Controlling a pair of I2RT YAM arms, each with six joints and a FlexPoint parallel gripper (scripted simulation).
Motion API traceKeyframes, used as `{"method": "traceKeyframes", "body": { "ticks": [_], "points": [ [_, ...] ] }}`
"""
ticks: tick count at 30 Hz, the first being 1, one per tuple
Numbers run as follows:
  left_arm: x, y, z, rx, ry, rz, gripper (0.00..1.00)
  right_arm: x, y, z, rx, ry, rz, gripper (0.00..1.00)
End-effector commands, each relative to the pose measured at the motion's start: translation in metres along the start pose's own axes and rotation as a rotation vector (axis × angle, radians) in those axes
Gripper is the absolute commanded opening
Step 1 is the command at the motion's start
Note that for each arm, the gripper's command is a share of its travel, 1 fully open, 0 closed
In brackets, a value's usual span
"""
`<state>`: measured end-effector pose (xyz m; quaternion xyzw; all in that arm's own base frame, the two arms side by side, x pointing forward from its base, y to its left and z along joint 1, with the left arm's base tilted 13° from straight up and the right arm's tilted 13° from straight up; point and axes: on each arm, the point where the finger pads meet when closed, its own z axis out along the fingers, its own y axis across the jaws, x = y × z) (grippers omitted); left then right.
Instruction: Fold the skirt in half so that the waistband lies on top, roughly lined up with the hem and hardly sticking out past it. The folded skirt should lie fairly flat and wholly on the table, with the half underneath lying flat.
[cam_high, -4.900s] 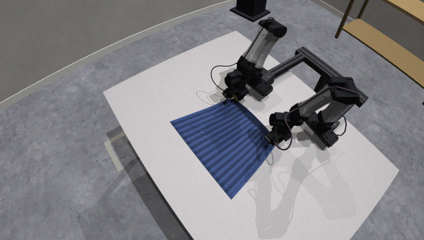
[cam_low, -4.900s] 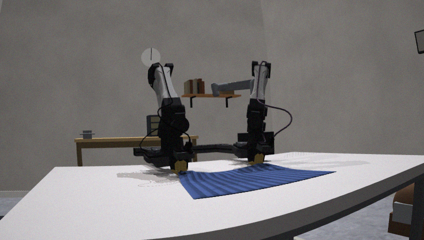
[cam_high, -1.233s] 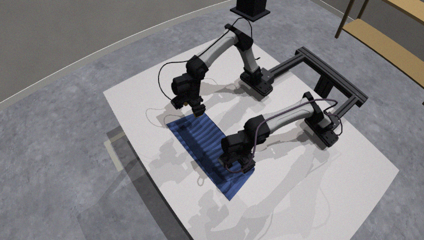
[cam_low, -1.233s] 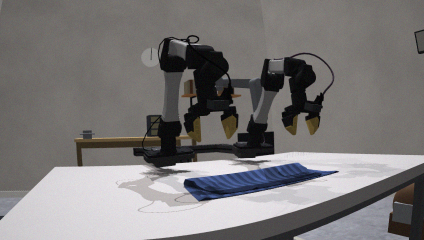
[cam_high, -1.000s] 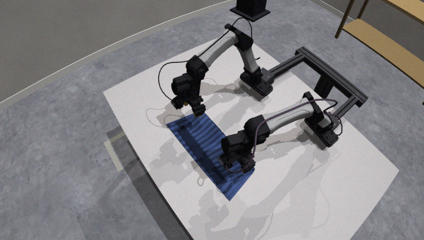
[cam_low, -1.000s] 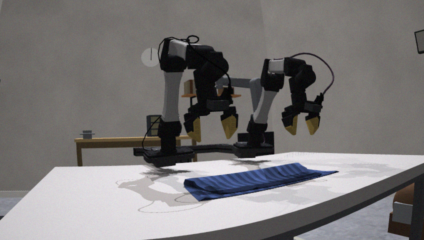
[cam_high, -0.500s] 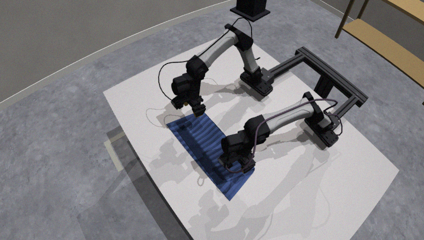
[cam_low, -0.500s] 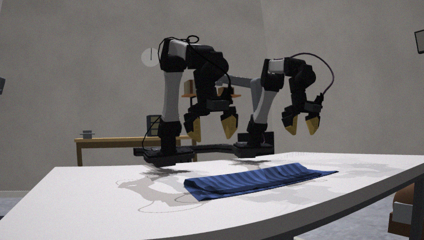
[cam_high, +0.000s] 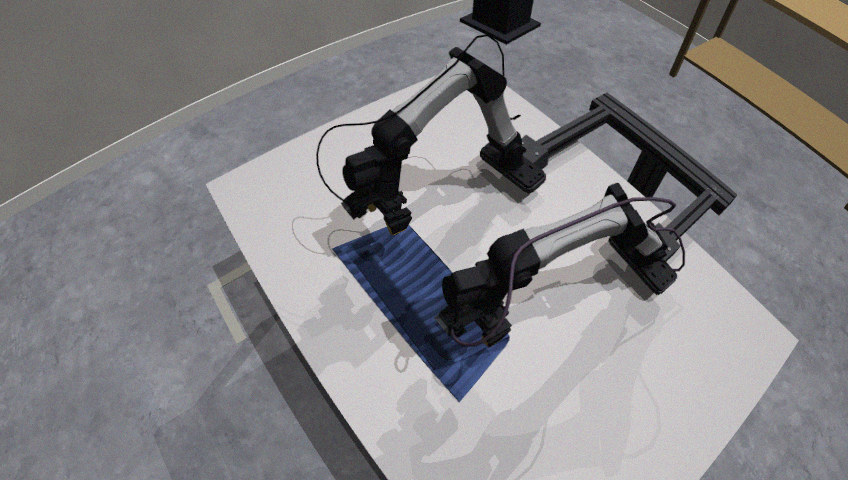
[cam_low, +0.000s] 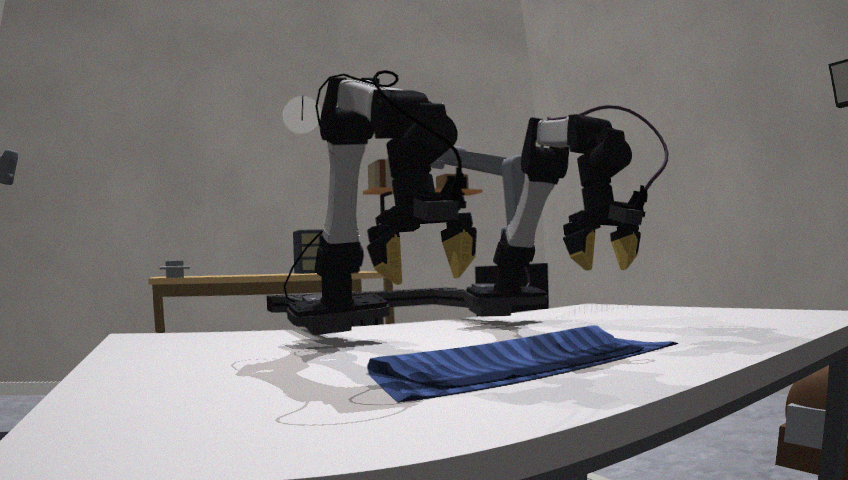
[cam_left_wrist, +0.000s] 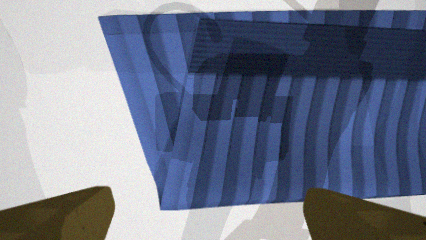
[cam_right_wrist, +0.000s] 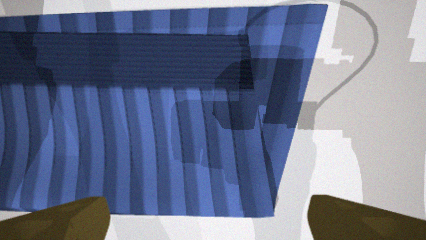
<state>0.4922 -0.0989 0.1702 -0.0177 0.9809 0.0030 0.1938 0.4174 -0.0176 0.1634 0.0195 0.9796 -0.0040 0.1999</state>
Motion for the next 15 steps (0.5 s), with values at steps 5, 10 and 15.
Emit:
{"method": "traceKeyframes", "body": {
  "ticks": [5,10,15],
  "points": [
    [0.003,0.002,-0.022,-0.002,-0.083,0.002,0.90,0.008,-0.007,-0.012,0.017,-0.058,0.001,0.90],
    [0.023,0.017,-0.027,-0.022,-0.198,0.008,0.90,0.030,-0.016,-0.019,0.031,-0.173,-0.004,0.90],
    [0.056,0.046,-0.036,-0.060,-0.377,0.002,0.90,0.066,-0.031,-0.031,0.049,-0.358,-0.011,0.90]
  ]
}}
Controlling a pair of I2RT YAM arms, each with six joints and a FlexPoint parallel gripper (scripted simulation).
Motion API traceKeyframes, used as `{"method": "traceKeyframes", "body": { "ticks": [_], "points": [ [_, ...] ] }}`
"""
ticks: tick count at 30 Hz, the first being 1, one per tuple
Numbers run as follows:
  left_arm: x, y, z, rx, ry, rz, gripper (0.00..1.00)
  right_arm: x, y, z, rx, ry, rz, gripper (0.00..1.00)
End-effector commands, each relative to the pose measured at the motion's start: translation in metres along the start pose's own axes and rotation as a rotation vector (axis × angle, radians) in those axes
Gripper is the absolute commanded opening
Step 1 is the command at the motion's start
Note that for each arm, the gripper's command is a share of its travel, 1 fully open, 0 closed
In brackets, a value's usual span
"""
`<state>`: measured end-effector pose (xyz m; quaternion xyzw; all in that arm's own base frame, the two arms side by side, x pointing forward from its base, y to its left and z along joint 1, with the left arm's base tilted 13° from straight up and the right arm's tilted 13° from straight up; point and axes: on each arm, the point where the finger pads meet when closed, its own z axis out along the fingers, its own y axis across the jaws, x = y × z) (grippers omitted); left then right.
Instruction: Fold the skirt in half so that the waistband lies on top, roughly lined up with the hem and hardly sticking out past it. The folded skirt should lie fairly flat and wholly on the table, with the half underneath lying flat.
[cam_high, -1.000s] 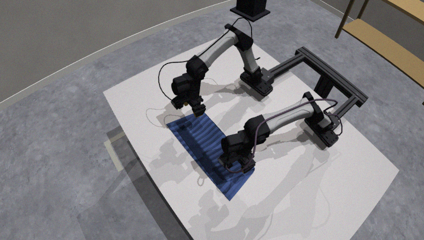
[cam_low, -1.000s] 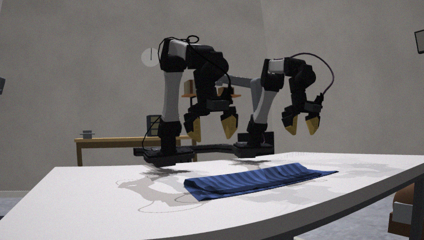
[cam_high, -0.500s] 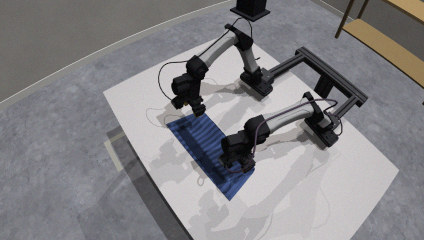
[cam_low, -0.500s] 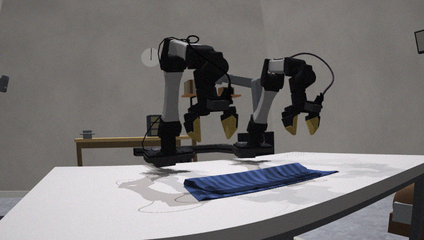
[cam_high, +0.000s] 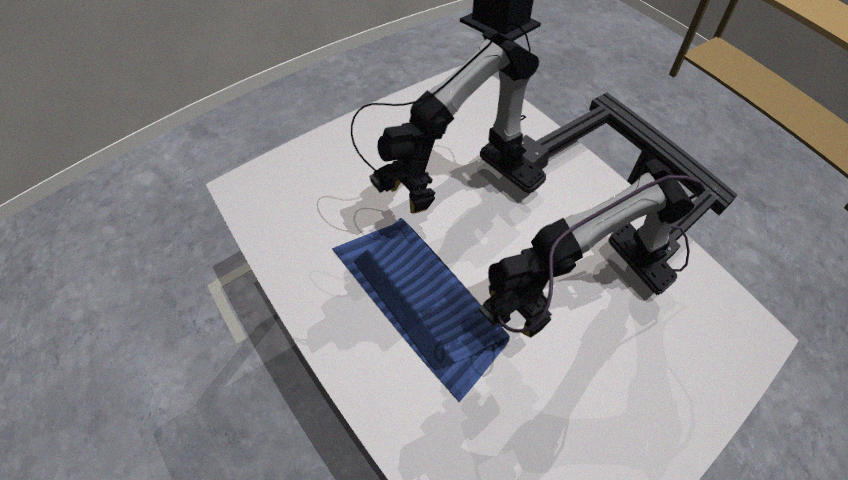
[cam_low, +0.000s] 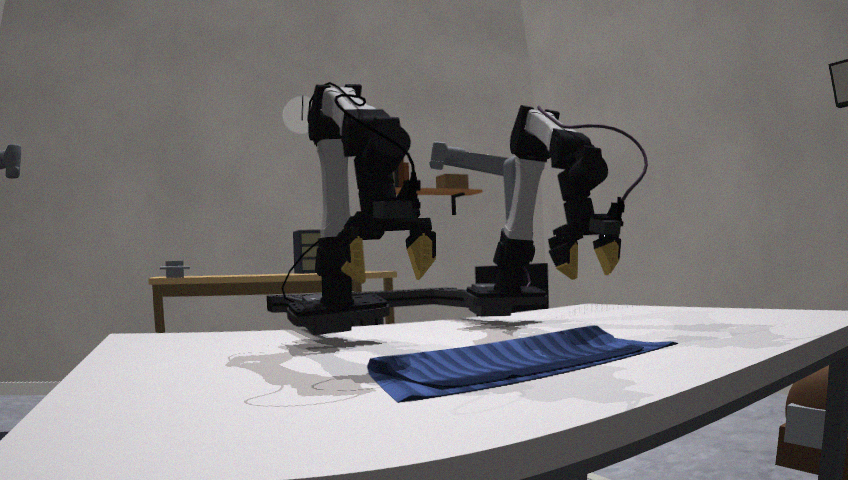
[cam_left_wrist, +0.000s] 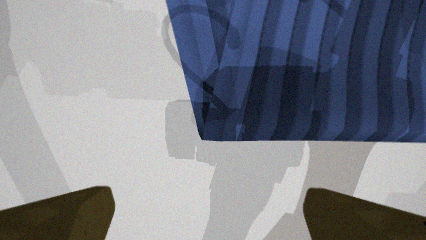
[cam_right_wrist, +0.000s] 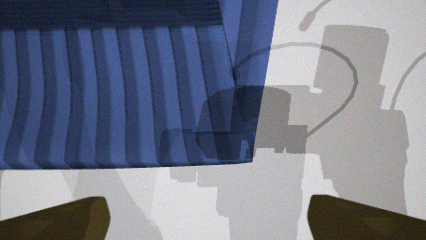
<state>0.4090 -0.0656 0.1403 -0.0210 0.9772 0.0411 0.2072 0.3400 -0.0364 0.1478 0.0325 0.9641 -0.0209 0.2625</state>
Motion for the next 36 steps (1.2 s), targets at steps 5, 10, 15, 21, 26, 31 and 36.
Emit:
{"method": "traceKeyframes", "body": {
  "ticks": [5,10,15,21,26,31,36],
  "points": [
    [0.001,0.032,-0.041,0.028,-0.347,-0.015,0.90,0.020,-0.028,-0.030,0.010,-0.226,-0.029,0.90],
    [0.021,0.046,-0.047,0.027,-0.345,-0.014,0.90,0.041,-0.039,-0.040,0.010,-0.221,-0.029,0.90],
    [0.053,0.069,-0.058,0.026,-0.342,-0.013,0.90,0.078,-0.055,-0.056,0.002,-0.199,-0.024,0.90],
    [0.098,0.096,-0.069,0.025,-0.313,-0.009,0.90,0.104,-0.081,-0.088,0.022,-0.231,-0.036,0.90],
    [0.117,0.110,-0.076,0.026,-0.311,-0.010,0.90,0.125,-0.093,-0.095,0.012,-0.218,-0.028,0.90],
    [0.148,0.132,-0.087,0.029,-0.310,-0.011,0.90,0.158,-0.112,-0.114,0.015,-0.218,-0.028,0.90],
    [0.166,0.156,-0.111,0.012,-0.347,-0.003,0.90,0.165,-0.116,-0.117,0.015,-0.218,-0.027,0.90]
  ]
}}
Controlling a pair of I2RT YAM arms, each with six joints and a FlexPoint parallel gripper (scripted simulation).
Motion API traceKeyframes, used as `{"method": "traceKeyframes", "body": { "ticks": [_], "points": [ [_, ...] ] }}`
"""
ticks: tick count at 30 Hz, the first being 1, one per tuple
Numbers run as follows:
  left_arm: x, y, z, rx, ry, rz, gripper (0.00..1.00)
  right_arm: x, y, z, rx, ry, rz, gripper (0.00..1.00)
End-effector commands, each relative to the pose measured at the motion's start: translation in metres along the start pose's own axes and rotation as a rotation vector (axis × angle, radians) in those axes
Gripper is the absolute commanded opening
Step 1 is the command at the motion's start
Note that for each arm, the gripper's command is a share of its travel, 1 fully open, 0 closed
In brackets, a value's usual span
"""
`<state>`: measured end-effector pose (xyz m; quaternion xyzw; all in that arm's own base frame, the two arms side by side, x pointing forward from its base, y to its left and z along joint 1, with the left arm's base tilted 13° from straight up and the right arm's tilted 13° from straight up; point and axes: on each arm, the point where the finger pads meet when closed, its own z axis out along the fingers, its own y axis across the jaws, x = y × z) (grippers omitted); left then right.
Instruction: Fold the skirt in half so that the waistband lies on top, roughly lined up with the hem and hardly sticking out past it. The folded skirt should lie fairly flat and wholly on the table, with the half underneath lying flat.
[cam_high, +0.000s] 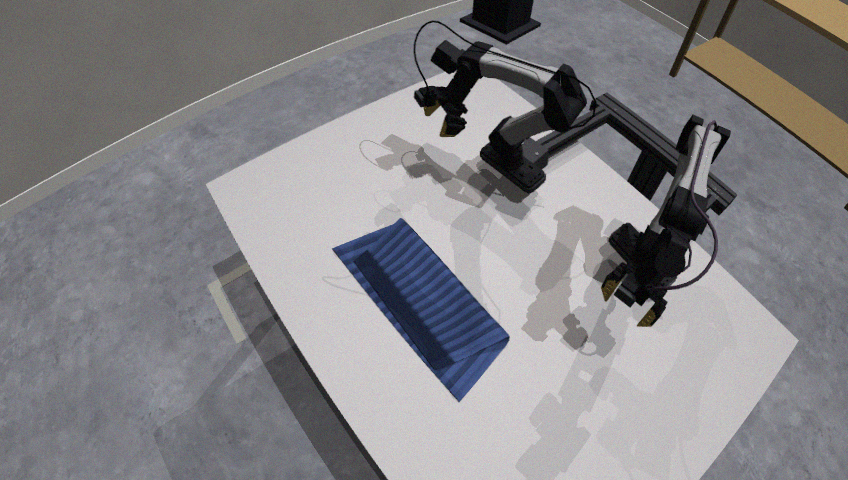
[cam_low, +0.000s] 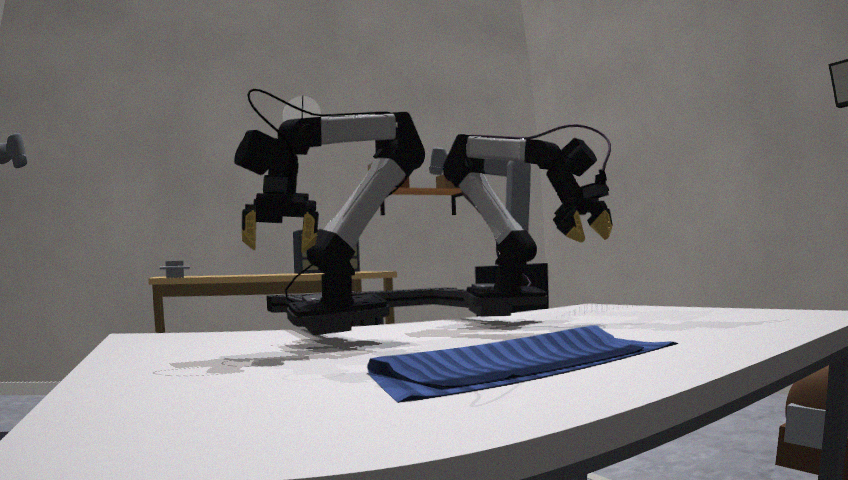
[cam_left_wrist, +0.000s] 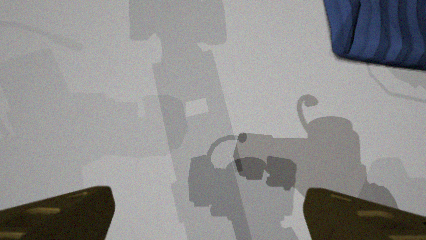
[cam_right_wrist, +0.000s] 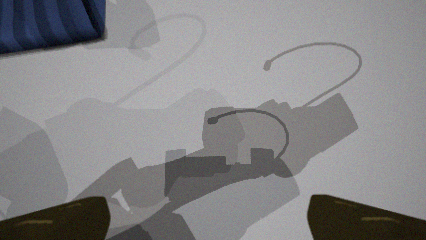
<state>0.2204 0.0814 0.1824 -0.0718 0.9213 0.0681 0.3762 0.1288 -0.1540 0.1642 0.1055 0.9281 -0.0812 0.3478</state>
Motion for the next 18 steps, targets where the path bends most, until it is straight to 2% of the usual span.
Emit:
{"method": "traceKeyframes", "body": {
  "ticks": [1,18],
  "points": [
    [0.0108,-0.0020,-0.0134,0.102,0.011,0.084,0.90,-0.0013,0.0165,-0.0054,-0.150,-0.036,-0.126,0.90],
    [0.0157,-0.0025,-0.0080,0.103,0.025,0.078,0.90,0.0022,0.0183,-0.0023,-0.151,-0.029,-0.127,0.90]
  ]
}}
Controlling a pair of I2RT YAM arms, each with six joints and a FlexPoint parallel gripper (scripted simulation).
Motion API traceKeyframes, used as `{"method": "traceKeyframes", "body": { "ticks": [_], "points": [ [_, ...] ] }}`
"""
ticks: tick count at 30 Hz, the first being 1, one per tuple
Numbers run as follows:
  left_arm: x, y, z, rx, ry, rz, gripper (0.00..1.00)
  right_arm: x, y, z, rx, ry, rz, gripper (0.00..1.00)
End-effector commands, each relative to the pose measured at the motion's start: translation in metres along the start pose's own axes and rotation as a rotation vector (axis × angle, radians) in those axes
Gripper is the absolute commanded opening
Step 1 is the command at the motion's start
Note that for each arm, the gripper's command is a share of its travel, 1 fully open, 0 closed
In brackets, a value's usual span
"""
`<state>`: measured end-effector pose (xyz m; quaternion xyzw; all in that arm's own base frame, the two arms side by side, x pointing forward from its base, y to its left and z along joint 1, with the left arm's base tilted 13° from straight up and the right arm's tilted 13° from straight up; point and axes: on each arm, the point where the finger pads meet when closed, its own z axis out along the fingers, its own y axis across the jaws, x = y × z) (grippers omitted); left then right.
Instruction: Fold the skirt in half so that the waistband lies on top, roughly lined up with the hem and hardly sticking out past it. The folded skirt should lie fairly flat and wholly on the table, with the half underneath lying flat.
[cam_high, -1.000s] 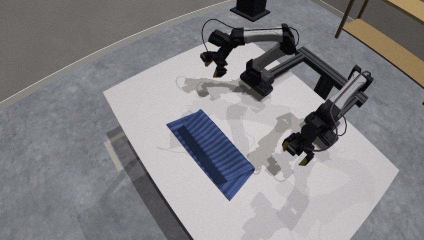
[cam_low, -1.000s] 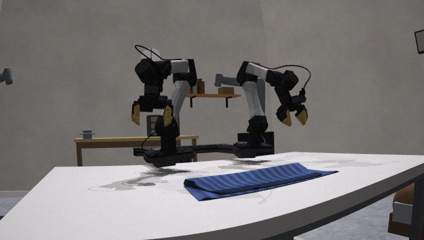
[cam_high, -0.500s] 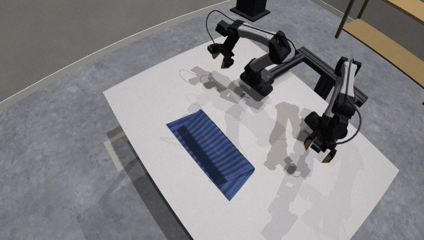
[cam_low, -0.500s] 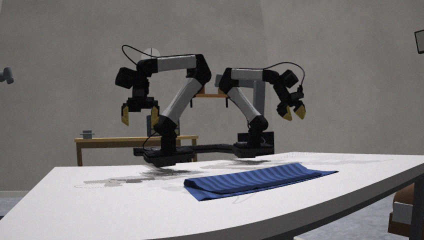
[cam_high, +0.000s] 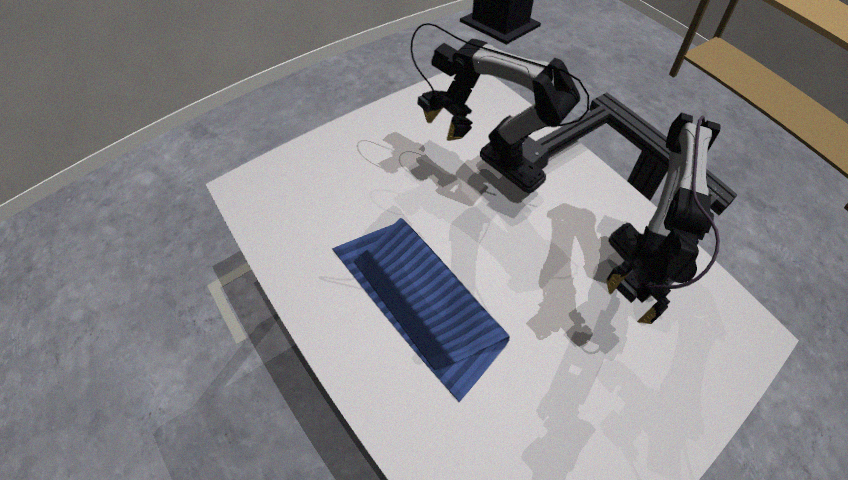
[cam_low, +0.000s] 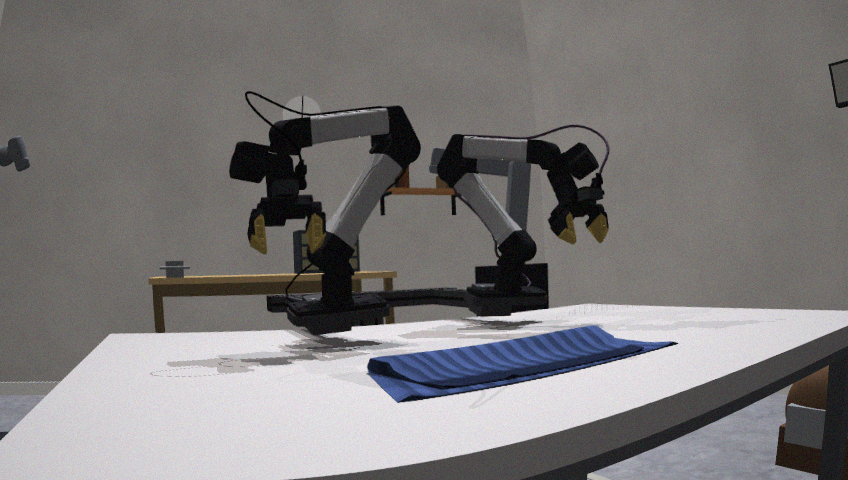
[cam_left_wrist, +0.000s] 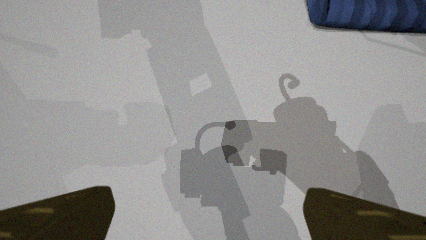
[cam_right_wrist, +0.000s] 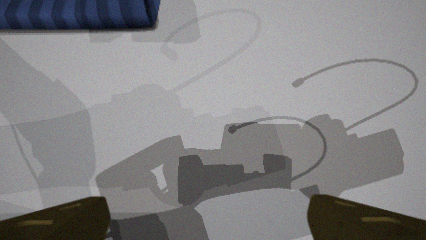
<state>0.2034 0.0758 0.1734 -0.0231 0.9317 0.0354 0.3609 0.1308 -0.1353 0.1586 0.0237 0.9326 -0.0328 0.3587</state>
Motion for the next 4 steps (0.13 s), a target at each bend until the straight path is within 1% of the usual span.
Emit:
{"method": "traceKeyframes", "body": {
  "ticks": [1,4],
  "points": [
    [-0.0031,0.0005,-0.0019,0.006,-0.009,0.010,0.90,-0.0025,-0.0005,-0.0035,0.000,-0.008,-0.010,0.90],
    [-0.0031,0.0005,-0.0019,0.006,-0.009,0.010,0.90,-0.0025,-0.0005,-0.0035,0.000,-0.008,-0.010,0.90]
  ]
}}
